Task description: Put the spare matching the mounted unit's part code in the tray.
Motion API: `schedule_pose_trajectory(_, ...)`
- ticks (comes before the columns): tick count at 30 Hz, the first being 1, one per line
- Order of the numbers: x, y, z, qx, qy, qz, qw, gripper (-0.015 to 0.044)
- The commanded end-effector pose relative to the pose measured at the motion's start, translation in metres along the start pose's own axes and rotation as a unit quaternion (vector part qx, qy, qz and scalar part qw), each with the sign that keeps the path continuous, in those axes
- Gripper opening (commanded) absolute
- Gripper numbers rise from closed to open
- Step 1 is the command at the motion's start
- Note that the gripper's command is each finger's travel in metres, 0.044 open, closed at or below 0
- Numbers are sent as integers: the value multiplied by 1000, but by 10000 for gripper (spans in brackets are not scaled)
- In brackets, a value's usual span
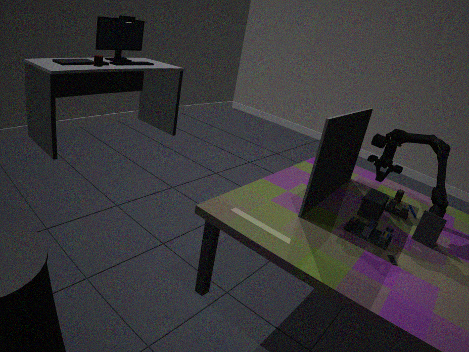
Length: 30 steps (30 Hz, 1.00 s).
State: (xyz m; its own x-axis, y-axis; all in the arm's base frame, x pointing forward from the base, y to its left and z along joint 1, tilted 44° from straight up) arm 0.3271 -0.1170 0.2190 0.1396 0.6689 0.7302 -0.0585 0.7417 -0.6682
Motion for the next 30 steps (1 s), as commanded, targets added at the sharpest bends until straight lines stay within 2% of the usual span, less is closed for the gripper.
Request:
schedule_pose_trajectory(1, -2, 1, -1, 3, -2, 1, 1000, 0)
schedule_pose_trajectory(30, -30, 0, -3, 3, -2, 1, 1000, 0)
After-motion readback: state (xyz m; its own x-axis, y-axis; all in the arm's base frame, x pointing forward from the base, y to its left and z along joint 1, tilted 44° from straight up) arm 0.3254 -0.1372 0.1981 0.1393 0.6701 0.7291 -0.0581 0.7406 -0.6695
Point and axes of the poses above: the point midway between the two fingers, 35 mm back from their tips, its own x axis back along the fingers, its own z axis across the jaws, y = z × x, the point moved 8 cm from there along x, back along the fingers, and after that the axes turned 14 degrees about x, right-handed, at the moved point
